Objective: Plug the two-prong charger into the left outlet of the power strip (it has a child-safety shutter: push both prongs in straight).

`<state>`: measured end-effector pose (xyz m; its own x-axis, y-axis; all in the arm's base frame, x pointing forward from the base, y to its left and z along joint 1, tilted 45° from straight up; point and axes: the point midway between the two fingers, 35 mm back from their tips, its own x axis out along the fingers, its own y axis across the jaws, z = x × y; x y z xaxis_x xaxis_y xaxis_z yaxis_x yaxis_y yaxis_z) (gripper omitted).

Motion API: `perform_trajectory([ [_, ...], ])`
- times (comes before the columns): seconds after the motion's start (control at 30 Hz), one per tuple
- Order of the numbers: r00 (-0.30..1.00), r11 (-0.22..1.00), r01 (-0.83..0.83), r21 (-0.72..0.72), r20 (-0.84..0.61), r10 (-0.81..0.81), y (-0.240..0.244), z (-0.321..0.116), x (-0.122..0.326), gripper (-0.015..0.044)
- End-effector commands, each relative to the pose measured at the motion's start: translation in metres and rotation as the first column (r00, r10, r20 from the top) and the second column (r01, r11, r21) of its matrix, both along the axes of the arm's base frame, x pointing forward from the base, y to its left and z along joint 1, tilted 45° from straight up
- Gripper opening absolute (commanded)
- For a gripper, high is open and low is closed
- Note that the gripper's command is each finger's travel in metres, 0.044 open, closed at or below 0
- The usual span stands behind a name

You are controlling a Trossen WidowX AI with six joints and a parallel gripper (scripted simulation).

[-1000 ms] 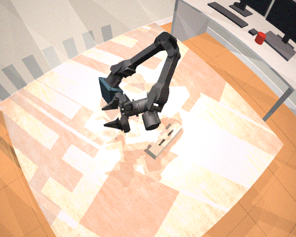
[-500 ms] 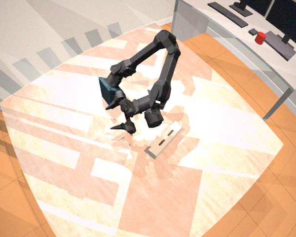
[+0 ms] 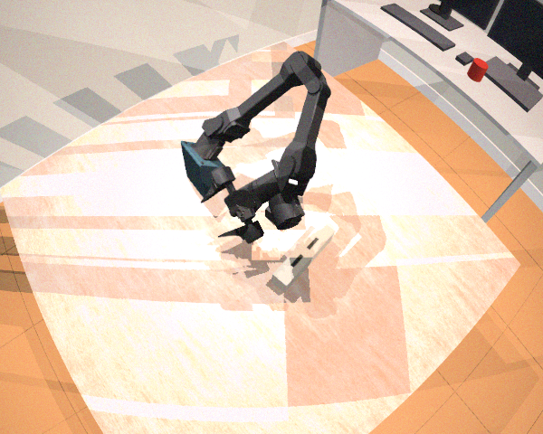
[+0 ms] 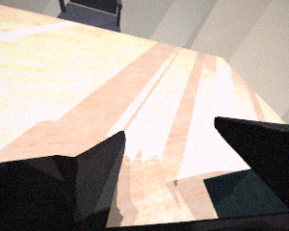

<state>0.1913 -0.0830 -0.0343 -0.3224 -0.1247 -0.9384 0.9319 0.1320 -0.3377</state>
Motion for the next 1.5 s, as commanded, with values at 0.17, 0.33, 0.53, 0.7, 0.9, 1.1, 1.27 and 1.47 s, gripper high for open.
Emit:
perform_trajectory([
  [0.17,0.981,0.962,-0.192,0.192,0.055,0.185,0.021,0.005,0.005,0.044],
  [0.33,0.955,0.914,-0.295,0.28,0.105,0.276,0.032,0.008,0.008,0.044],
  [0.53,0.909,0.832,-0.417,0.366,0.186,0.373,0.046,0.012,0.011,0.044],
  [0.7,0.857,0.748,-0.516,0.418,0.266,0.442,0.057,0.017,0.014,0.044],
  [0.9,0.777,0.631,-0.629,0.454,0.374,0.506,0.07,0.023,0.018,0.044],
  [1.1,0.68,0.503,-0.733,0.458,0.487,0.548,0.083,0.031,0.022,0.044],
  [1.27,0.587,0.391,-0.809,0.438,0.581,0.564,0.094,0.038,0.025,0.044],
  [1.47,0.461,0.258,-0.887,0.384,0.687,0.561,0.106,0.048,0.029,0.044],
])
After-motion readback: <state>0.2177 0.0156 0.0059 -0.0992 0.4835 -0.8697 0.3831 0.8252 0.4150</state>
